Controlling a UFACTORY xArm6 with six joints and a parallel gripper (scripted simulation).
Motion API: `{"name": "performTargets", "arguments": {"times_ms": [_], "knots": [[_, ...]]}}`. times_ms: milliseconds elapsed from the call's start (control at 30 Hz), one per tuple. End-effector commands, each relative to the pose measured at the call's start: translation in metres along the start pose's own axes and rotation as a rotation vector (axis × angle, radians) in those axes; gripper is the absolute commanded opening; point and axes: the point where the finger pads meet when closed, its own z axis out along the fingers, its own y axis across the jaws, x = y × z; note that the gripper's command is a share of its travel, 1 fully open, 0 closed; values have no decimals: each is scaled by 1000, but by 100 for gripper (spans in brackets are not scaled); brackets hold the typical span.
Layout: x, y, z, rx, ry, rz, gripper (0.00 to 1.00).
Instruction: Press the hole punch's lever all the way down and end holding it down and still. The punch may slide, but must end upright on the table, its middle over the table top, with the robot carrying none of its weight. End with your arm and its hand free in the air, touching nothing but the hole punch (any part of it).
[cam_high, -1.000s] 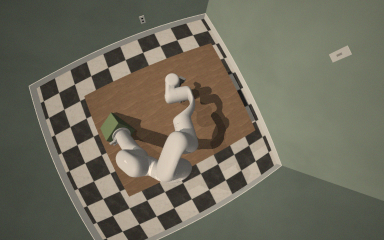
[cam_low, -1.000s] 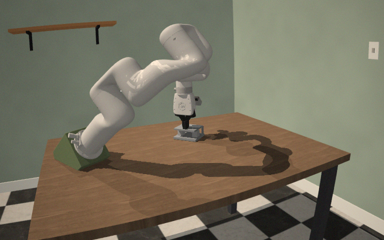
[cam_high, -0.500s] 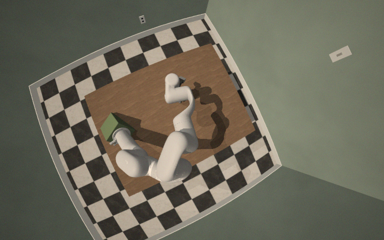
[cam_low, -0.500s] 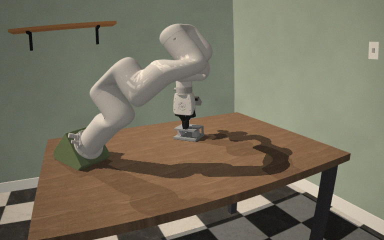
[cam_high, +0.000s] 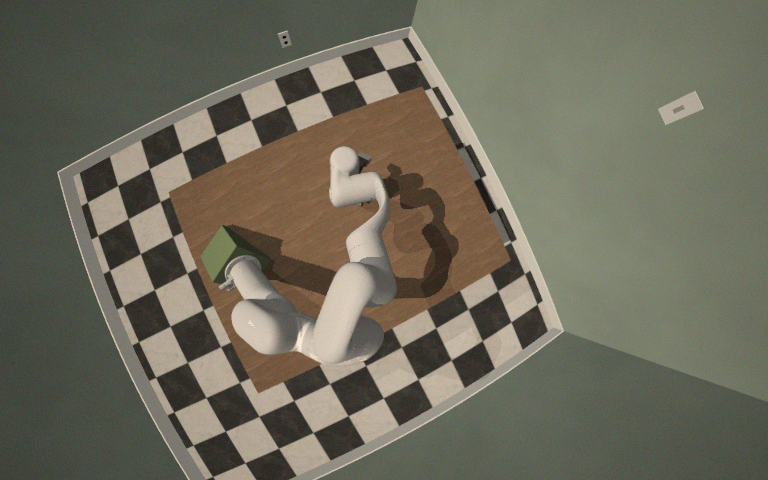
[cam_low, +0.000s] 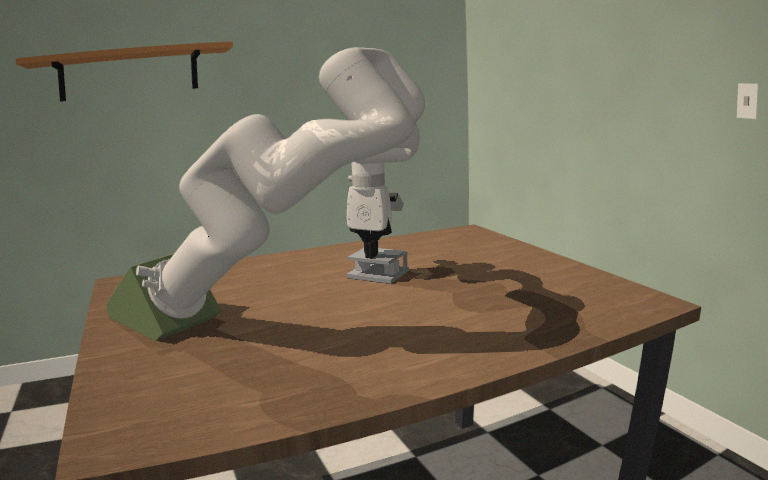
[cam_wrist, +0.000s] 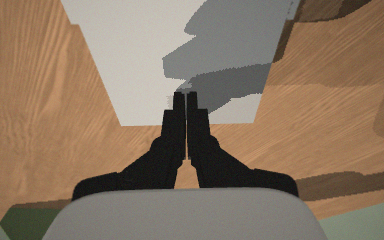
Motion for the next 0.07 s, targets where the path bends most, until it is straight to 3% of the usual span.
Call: {"name": "performTargets", "arguments": {"times_ms": [0,33], "knots": [[0,0,0,0,0,1,0],[0,0,0,0,0,1,0]]}}
